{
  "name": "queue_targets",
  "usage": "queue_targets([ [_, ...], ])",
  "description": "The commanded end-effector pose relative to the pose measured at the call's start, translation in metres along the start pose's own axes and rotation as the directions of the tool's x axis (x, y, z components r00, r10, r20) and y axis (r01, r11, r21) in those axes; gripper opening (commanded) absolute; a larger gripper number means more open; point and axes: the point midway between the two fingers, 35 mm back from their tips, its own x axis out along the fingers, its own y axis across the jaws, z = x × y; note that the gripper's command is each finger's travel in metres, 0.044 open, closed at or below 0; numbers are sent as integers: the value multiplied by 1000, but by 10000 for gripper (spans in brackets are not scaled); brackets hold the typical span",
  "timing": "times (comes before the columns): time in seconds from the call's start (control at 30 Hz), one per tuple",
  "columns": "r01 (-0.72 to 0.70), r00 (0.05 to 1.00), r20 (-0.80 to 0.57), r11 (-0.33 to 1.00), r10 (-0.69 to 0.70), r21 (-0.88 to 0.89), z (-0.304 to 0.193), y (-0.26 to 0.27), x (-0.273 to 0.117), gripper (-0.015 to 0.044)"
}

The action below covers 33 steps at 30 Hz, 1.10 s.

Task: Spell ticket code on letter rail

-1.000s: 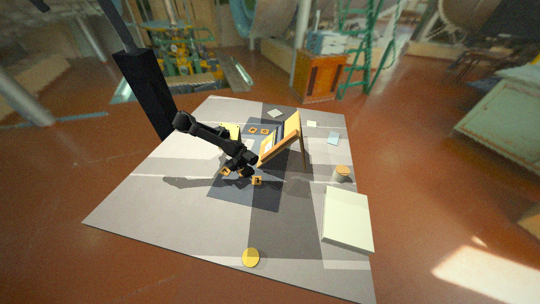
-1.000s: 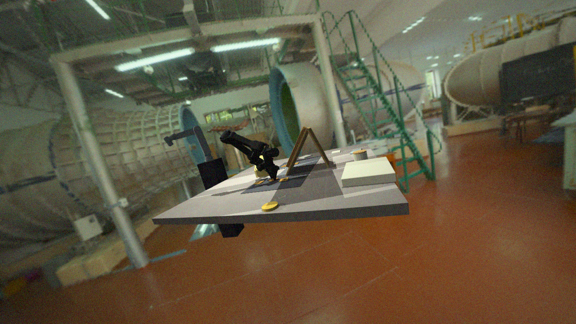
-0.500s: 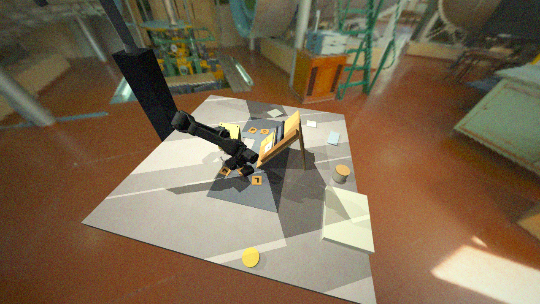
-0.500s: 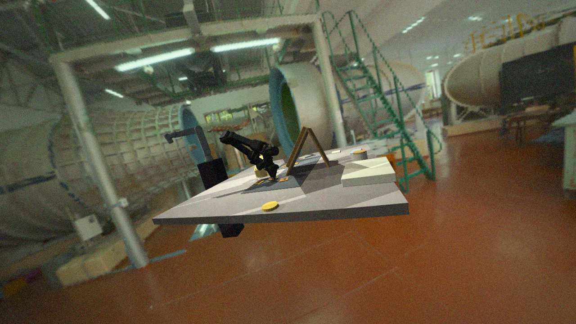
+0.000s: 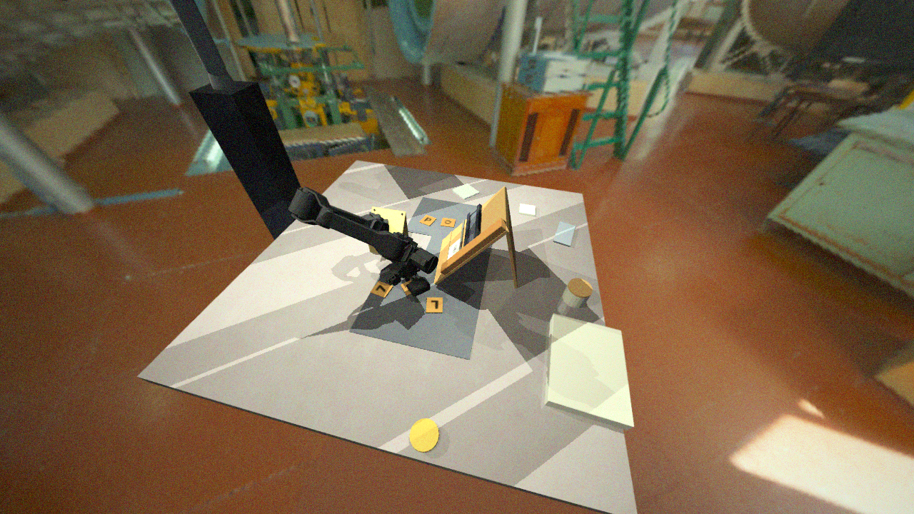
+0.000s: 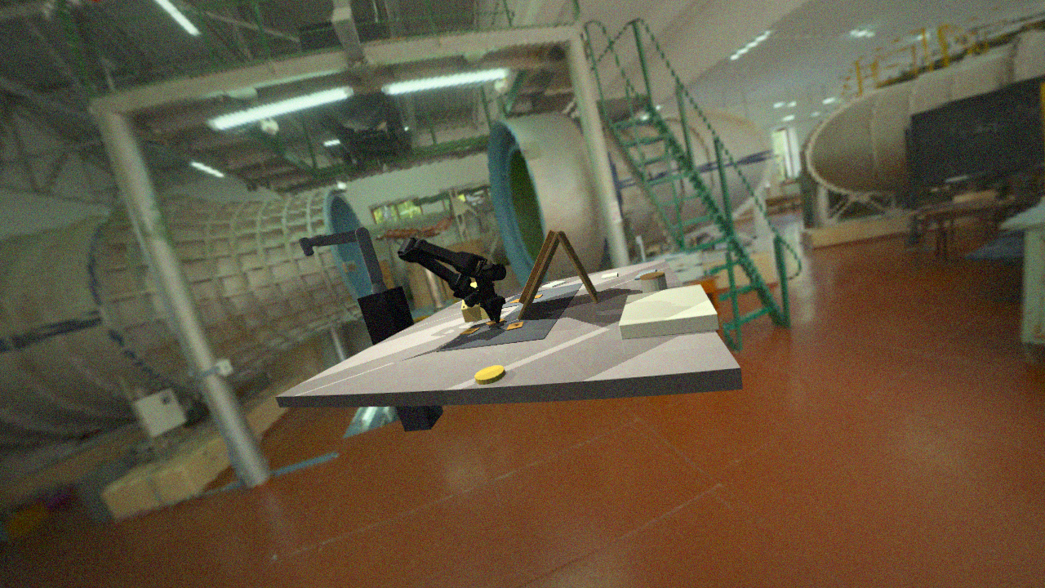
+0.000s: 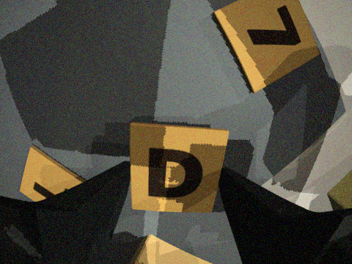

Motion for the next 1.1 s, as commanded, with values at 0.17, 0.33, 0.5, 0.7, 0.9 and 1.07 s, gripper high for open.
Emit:
queue_targets([
  [0.17, -6, 1000, 2, 1000, 6, 6, 0, 0, -5, 0],
  [0.33, -5, 1000, 2, 1000, 5, 6, 0, -1, -7, 0],
  [0.5, -5, 1000, 2, 1000, 5, 6, -1, -2, -9, 0],
  [0.7, -5, 1000, 2, 1000, 5, 6, -1, -3, -12, 0],
  [0.9, -5, 1000, 2, 1000, 5, 6, -1, -4, -14, 0],
  [1.07, -5, 1000, 2, 1000, 5, 6, -1, -5, -16, 0],
])
